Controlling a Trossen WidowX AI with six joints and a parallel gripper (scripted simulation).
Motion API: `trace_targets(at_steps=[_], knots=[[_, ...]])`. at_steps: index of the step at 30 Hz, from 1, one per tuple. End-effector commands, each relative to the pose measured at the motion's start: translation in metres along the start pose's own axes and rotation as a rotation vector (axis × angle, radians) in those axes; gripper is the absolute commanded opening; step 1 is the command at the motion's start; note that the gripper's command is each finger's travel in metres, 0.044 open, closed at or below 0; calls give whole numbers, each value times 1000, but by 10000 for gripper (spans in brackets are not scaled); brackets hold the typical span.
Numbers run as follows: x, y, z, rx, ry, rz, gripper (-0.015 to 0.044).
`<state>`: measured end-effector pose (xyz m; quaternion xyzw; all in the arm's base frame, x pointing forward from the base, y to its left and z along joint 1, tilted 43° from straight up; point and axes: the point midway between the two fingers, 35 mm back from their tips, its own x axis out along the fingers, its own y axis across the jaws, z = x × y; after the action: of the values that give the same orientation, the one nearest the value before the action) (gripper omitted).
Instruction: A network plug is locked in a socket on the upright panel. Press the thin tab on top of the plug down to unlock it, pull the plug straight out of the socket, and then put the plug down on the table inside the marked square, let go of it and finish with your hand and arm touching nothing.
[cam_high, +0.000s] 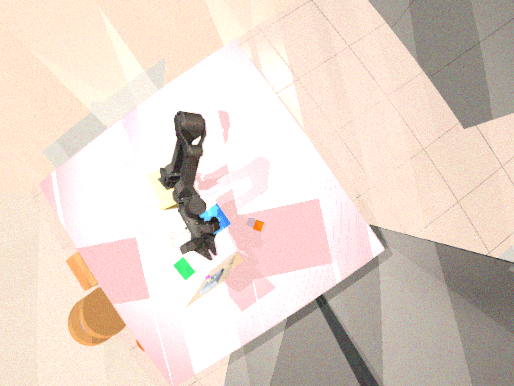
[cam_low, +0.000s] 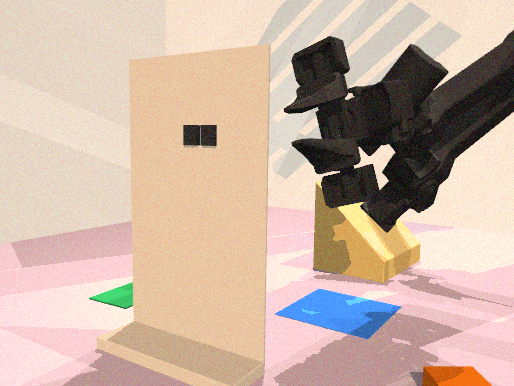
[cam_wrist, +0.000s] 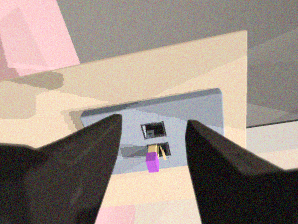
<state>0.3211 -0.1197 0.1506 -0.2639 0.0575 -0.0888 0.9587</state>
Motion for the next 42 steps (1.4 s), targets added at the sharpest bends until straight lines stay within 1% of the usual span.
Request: trace_targets(at_steps=[1, 12, 18, 21, 31, 42], knots=[[-9, 1, -21, -56, 25, -7, 156], [-42, -2, -67, -218, 89, -45, 156], [-54, -2, -77, -268, 110, -56, 156], [-47, -3, -77, -270, 109, -57, 156], [2, -3, -68, -280, 106, -64, 156], [15, -3, -66, -281, 106, -65, 156]])
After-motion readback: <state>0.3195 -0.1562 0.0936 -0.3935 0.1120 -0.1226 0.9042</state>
